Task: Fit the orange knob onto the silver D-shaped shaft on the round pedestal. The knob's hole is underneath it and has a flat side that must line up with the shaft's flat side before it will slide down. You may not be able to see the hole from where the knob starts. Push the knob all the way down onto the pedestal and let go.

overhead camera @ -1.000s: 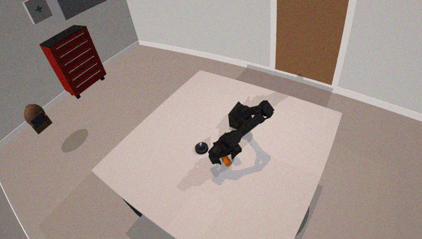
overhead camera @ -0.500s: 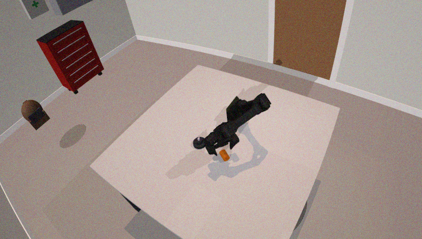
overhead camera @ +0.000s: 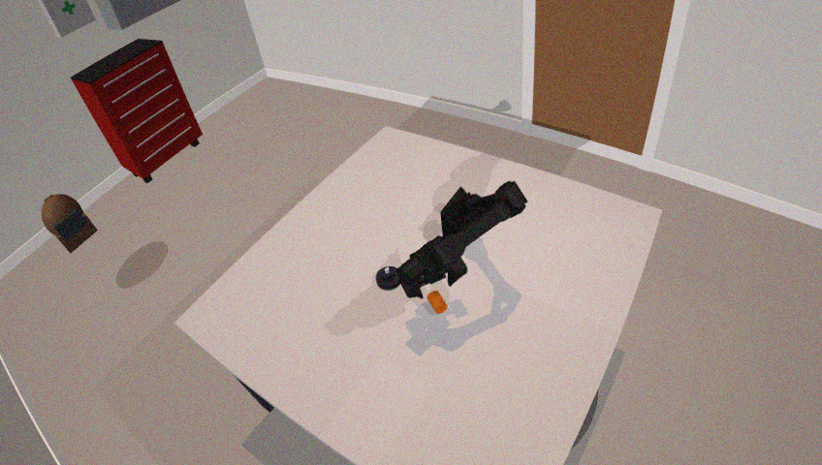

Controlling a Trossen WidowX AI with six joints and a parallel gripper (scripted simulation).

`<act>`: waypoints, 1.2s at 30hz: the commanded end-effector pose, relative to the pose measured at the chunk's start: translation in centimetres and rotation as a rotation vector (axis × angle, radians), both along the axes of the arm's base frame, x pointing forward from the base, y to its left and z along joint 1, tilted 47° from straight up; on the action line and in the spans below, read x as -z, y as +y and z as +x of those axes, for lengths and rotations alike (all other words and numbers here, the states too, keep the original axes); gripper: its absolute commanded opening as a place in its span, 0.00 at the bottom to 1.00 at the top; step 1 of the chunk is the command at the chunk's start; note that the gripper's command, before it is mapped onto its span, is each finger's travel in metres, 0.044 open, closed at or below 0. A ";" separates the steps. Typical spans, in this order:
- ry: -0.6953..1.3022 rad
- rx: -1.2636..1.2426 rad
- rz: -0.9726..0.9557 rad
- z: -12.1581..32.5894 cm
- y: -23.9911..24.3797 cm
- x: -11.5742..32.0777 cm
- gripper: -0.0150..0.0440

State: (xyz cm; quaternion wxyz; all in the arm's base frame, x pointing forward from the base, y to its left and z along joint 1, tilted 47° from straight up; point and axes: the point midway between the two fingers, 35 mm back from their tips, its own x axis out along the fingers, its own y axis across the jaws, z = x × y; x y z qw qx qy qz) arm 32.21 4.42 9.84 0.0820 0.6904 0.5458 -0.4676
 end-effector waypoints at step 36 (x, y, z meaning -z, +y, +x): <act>0.091 -0.102 -0.219 0.8 4.0 2.1 1.00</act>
